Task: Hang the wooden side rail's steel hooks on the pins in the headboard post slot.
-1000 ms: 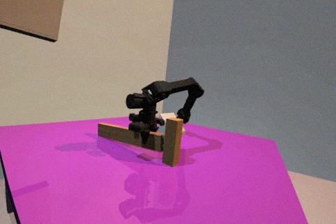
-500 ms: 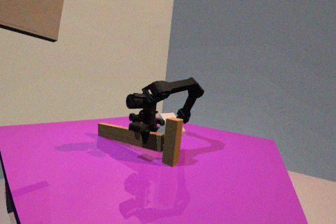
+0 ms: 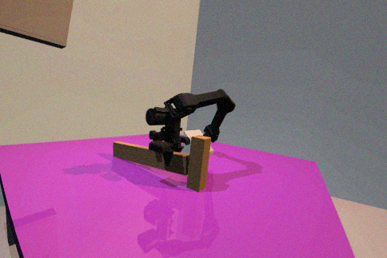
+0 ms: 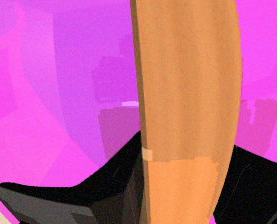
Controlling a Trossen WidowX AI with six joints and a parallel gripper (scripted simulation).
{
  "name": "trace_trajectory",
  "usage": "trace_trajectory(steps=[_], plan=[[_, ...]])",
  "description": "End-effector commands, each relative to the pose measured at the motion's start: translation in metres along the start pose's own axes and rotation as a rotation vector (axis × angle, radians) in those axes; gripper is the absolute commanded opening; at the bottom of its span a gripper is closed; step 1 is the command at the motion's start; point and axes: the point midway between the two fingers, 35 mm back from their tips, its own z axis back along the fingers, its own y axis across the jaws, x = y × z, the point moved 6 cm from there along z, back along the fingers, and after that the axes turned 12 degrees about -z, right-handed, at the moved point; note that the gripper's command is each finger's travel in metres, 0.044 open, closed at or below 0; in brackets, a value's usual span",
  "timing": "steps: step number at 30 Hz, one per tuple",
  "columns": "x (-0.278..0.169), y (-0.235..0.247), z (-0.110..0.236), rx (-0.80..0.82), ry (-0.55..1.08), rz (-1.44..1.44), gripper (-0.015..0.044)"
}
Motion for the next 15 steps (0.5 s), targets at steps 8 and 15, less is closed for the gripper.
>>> trace_trajectory(steps=[8, 15], plan=[[-0.0038, 0.0001, 0.0078, 0.023, 0.004, 0.003, 0.0000], [-0.0046, 0.0004, 0.0074, 0.023, 0.004, 0.003, 0.0000]])
